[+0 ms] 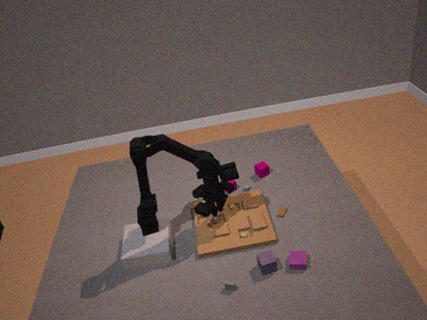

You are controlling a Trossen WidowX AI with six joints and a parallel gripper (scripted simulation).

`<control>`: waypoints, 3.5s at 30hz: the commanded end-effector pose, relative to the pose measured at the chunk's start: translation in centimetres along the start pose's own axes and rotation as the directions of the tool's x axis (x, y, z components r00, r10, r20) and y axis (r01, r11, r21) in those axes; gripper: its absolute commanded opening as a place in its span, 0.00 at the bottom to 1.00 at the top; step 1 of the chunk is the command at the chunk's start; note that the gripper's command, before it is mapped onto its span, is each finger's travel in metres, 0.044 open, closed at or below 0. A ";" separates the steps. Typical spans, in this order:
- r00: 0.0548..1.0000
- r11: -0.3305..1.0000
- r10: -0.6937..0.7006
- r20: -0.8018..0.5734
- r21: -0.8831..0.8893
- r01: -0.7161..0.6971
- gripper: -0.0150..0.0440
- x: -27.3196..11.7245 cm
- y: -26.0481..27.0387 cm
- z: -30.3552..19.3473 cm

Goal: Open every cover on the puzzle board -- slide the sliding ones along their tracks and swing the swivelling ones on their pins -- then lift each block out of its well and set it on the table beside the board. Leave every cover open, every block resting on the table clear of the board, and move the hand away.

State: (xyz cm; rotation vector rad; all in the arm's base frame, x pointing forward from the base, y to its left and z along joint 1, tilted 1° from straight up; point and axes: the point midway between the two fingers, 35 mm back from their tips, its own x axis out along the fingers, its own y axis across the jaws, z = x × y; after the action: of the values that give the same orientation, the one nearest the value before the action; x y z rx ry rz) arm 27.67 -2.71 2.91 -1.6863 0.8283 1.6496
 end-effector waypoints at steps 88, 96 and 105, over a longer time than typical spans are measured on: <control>1.000 1.000 0.000 -0.001 0.001 0.000 0.39 1.4 -0.1 -0.2; 1.000 1.000 0.001 0.000 0.001 -0.001 0.39 0.4 -0.1 -0.1; 1.000 1.000 0.002 0.001 0.000 -0.002 0.39 -0.8 0.0 -0.1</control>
State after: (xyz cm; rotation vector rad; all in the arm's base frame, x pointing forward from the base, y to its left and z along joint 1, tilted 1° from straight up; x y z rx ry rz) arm 27.55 -2.75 3.25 -1.6806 0.8319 1.6545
